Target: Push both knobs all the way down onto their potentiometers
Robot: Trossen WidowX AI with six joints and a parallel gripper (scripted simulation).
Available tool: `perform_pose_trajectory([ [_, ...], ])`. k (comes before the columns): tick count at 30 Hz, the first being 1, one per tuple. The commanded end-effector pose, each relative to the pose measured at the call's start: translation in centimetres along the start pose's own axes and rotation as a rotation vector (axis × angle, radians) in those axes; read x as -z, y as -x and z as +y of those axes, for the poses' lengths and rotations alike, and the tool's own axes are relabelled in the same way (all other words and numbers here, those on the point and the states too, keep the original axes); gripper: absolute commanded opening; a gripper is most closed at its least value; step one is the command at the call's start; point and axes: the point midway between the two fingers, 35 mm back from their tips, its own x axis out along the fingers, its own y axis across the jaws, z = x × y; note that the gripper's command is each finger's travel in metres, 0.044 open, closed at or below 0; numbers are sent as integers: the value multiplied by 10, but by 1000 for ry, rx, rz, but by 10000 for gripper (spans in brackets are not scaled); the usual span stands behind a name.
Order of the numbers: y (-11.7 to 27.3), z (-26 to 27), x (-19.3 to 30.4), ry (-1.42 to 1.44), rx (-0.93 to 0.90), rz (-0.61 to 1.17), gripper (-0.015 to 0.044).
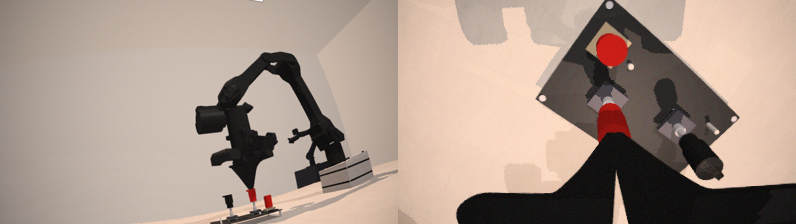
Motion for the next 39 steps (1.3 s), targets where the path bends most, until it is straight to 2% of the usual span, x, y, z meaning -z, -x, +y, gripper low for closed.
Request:
perform_pose_trajectory([
  [1, -3, -1, 0, -1, 2, -2, 0],
  [39, -19, -1, 0, -1, 2, -2, 0],
])
